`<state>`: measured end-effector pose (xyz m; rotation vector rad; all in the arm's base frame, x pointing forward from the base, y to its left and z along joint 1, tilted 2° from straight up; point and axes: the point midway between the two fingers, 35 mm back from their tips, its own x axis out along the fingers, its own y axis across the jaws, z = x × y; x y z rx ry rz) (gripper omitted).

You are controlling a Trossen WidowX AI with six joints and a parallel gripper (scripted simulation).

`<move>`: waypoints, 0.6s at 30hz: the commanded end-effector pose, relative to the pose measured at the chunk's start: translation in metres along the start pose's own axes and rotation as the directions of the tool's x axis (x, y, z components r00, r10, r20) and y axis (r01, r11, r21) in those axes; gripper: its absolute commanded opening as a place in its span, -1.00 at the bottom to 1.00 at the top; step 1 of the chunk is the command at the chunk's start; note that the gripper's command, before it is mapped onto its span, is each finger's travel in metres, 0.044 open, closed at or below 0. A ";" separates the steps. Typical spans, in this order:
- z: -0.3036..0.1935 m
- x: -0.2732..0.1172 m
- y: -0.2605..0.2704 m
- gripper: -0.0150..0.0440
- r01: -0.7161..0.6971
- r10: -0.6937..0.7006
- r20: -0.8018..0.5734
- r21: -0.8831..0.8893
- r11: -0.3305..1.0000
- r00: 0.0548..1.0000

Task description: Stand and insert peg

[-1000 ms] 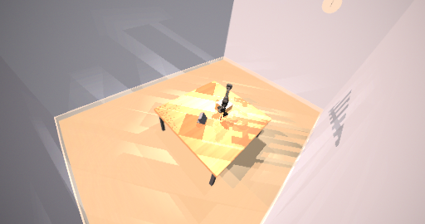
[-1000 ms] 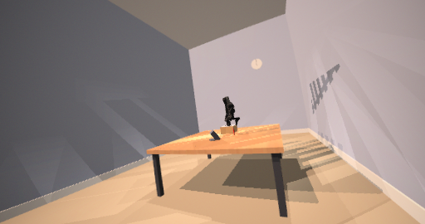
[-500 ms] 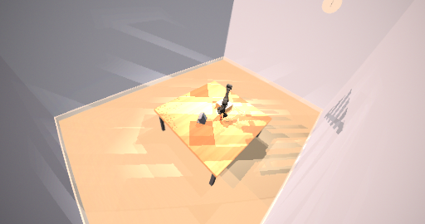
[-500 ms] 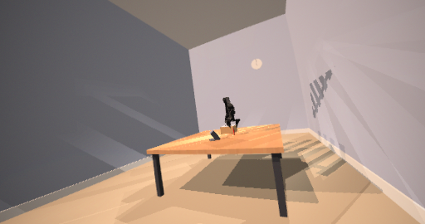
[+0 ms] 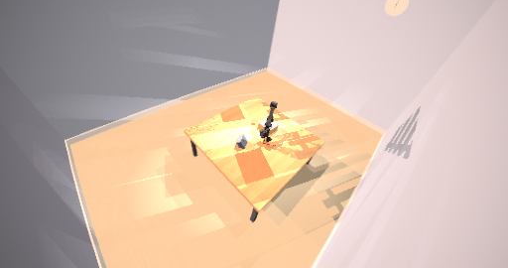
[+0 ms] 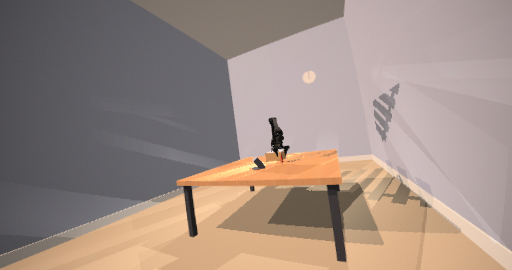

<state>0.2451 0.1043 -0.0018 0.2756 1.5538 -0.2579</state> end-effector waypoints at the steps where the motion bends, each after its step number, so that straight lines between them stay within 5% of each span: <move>1: -0.003 0.009 -0.001 1.00 0.003 -0.003 -0.009 0.002 1.000 1.000; 14: -0.004 0.023 -0.003 1.00 0.003 -0.003 -0.009 0.002 1.000 1.000; 18: -0.002 0.019 -0.002 0.64 0.002 -0.002 -0.003 -0.001 1.000 1.000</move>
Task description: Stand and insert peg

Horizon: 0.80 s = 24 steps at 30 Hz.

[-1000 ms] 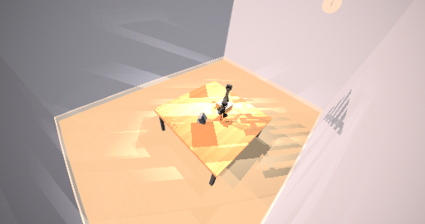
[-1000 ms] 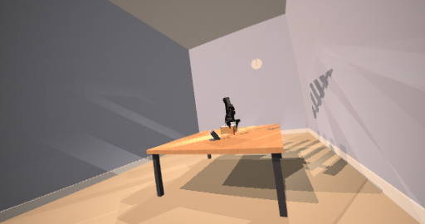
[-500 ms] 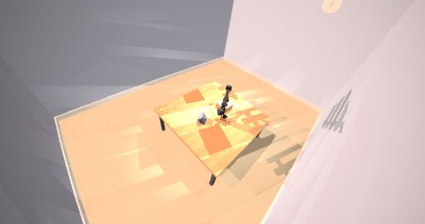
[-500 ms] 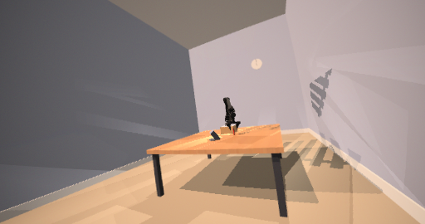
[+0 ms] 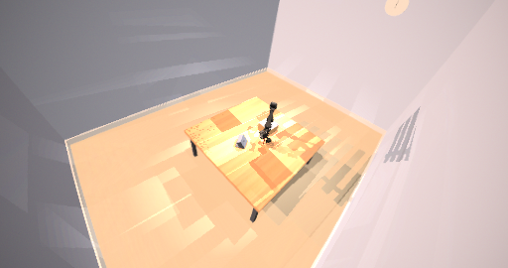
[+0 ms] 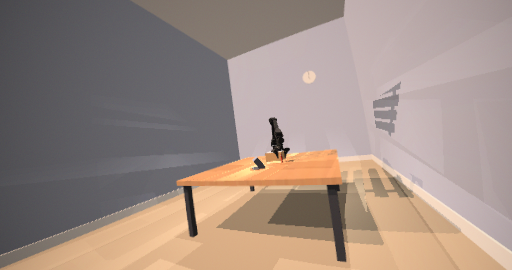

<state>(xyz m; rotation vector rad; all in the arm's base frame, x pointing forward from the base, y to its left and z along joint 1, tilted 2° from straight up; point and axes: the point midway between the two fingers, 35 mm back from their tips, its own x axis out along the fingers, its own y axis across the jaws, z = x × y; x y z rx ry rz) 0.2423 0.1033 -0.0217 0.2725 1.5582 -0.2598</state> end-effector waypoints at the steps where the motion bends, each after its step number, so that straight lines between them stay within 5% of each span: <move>1: 0.000 0.000 0.000 0.56 -0.001 0.001 0.001 0.000 1.000 1.000; 12: 0.000 0.000 0.000 -0.42 -0.001 0.001 0.001 0.000 1.000 1.000; 24: 0.002 -0.017 0.002 -0.49 -0.001 0.001 0.000 0.001 1.000 1.000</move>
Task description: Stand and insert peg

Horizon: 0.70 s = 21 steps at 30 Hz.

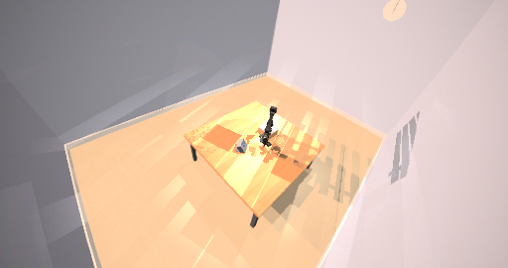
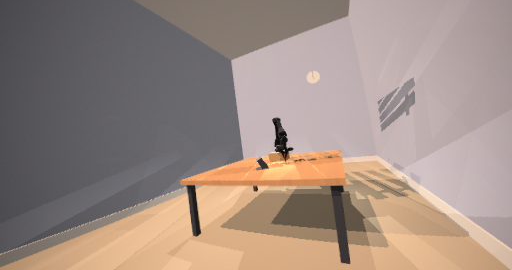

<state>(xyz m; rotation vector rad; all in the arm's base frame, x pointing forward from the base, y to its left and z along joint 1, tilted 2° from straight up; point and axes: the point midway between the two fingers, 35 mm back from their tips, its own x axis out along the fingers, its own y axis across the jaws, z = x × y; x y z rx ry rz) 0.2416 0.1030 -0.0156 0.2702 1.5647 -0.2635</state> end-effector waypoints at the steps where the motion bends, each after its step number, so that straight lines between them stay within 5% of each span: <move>1: 0.003 -0.016 0.003 -0.49 -0.006 0.006 0.005 0.000 1.000 1.000; 13: 0.004 -0.072 0.002 -0.49 -0.006 0.006 0.001 0.002 1.000 1.000; 21: 0.009 -0.073 0.001 -0.49 0.021 -0.021 0.021 0.005 1.000 1.000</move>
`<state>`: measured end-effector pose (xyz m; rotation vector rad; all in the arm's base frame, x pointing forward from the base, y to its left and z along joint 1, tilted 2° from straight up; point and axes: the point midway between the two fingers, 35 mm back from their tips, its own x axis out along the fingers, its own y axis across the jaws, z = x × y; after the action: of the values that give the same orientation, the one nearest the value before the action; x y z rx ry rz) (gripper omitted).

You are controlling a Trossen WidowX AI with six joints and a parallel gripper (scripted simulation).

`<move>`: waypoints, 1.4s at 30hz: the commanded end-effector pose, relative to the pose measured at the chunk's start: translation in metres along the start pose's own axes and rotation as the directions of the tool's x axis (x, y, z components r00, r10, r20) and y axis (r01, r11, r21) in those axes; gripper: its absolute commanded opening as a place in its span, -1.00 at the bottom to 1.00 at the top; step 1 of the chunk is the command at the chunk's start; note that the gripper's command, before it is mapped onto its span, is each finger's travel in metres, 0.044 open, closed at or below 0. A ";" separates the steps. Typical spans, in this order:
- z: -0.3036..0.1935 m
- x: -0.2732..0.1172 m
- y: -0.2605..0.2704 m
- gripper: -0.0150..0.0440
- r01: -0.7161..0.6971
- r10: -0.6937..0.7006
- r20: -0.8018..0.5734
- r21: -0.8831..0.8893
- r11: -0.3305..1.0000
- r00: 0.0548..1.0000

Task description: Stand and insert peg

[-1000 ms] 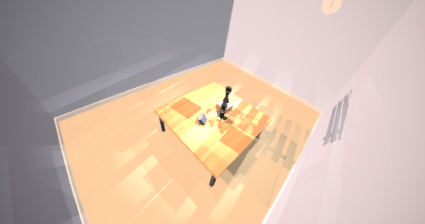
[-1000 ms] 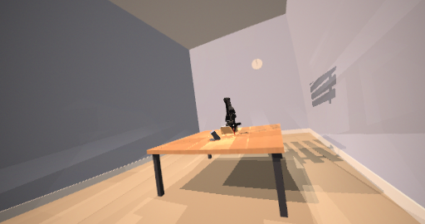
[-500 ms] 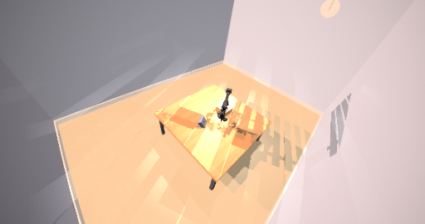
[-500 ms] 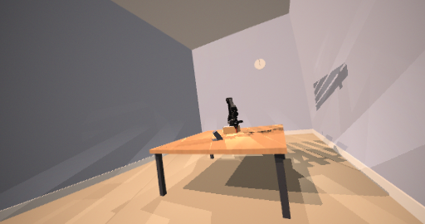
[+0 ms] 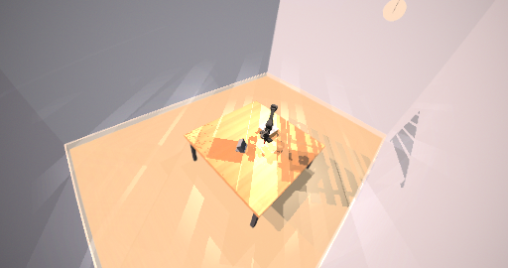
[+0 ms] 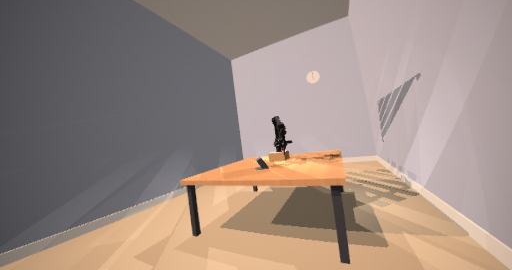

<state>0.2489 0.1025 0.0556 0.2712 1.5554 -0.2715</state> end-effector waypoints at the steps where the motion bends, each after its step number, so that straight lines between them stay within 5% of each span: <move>1: 0.004 -0.001 -0.001 -0.49 0.026 -0.026 0.018 -0.001 1.000 0.999; 42: 0.062 0.011 -0.008 -0.49 0.325 -0.329 0.273 0.062 0.944 0.904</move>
<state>0.2987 0.0748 0.0453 -0.0027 1.3384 -0.5391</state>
